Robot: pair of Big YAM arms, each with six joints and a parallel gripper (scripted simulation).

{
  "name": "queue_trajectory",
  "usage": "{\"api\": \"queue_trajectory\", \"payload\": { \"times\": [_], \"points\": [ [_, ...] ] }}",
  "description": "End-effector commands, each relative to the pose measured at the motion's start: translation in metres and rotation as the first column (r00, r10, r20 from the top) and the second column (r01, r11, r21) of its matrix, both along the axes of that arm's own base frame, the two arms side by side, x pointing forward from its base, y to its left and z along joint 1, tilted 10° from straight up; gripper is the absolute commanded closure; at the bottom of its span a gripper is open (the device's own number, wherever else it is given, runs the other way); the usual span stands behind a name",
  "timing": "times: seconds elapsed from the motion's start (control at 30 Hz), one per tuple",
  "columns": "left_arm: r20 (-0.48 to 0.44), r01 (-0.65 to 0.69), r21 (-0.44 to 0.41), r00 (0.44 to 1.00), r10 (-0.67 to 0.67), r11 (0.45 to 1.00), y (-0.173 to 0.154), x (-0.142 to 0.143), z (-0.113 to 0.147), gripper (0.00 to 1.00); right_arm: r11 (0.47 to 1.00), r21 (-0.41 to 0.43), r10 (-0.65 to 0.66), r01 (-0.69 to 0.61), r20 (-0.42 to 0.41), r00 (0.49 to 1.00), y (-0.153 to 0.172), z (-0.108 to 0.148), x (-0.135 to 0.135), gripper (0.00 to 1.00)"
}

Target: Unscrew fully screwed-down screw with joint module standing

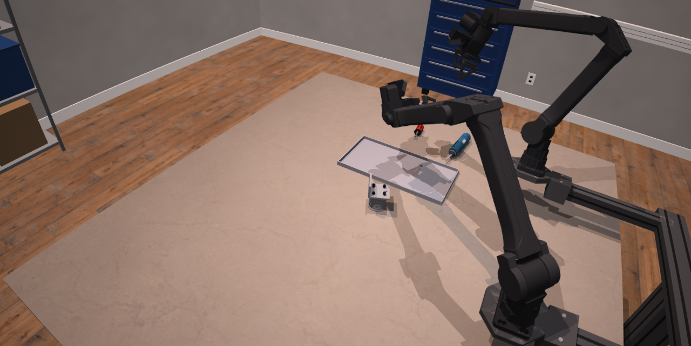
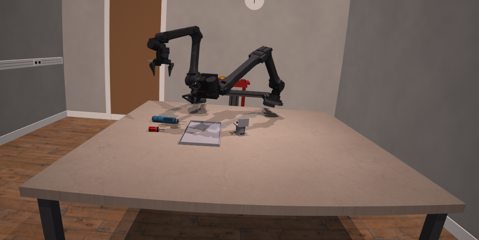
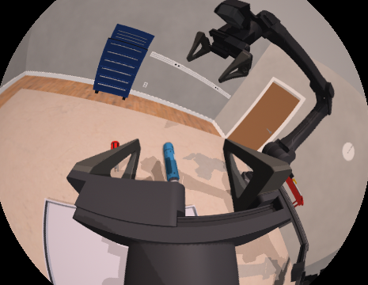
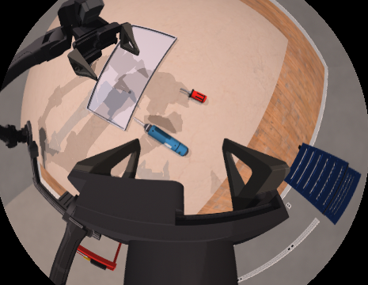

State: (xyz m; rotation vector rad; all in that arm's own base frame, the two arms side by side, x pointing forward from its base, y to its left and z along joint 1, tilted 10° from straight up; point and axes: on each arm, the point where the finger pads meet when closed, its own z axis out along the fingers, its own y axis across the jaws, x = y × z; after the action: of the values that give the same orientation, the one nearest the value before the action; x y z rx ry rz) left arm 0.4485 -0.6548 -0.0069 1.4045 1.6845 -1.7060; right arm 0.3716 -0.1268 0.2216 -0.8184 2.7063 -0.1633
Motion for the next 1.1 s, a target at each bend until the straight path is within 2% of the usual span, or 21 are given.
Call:
{"api": "queue_trajectory", "payload": {
  "times": [0.0, 0.53, 0.57, 1.07],
  "points": [
    [0.011, 0.002, -0.011, 1.0, -0.001, 1.0, -0.003, 0.001, 0.01, 0.0, 1.0, -0.003, 0.001, -0.001, 0.009, 1.0, 0.0, 0.004, 0.001, 0.0],
    [0.011, 0.002, -0.011, 1.0, -0.001, 1.0, -0.003, 0.001, 0.01, 0.0, 1.0, -0.003, 0.001, -0.001, 0.009, 1.0, 0.0, 0.004, 0.001, 0.0],
    [0.032, 0.002, -0.031, 0.999, -0.001, 1.0, -0.008, 0.007, 0.021, 0.0, 1.0, -0.013, 0.001, 0.0, 0.035, 0.999, -0.003, 0.016, 0.008, 0.18],
    [0.032, 0.002, -0.031, 0.999, -0.001, 1.0, -0.008, 0.007, 0.021, 0.0, 1.0, -0.013, 0.001, 0.0, 0.035, 0.999, -0.003, 0.016, 0.008, 0.18]
  ]
}}
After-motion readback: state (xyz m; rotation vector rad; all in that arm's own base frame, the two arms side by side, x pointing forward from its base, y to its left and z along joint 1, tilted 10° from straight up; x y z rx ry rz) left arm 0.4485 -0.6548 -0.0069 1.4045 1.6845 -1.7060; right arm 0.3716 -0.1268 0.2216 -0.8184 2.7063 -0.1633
